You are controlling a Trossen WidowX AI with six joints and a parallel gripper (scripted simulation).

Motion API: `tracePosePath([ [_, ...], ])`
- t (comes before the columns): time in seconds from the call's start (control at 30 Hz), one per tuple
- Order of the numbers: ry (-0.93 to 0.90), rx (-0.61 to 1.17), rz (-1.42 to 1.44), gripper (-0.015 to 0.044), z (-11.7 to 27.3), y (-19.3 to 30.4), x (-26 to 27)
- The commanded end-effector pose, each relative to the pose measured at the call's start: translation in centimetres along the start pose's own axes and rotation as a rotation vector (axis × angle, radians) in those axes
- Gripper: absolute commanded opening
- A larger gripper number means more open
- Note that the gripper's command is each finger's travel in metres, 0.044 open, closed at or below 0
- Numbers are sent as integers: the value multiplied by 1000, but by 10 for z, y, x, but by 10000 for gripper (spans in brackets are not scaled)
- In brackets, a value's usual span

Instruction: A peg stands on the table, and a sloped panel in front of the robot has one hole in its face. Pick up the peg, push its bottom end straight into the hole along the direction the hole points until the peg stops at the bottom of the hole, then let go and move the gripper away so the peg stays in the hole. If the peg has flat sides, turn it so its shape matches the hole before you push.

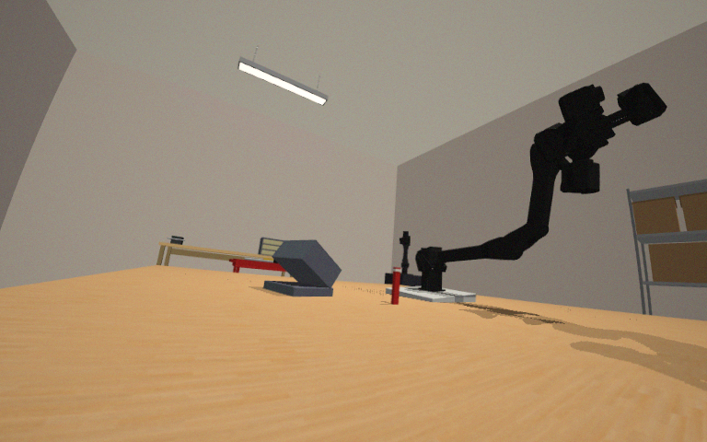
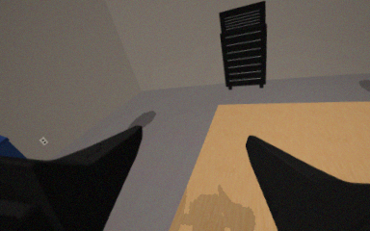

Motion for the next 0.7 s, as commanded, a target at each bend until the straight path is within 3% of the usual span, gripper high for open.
tracePosePath([
  [0.0,-1,-1,-5,426,0,0,0],
  [0.17,-44,-19,-155,440,5,-16,-3],
  [0.67,-355,-109,-585,440,91,-108,-12],
])
Point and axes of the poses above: the point midway between the two fingers, 35 mm back from their tips, its own z axis back along the fingers, its own x axis across the jaws, y = z × x, the point moved 6 cm from there along z, back along the fingers, and after that the axes turned 15 degrees about z, right-handed, at the moved point
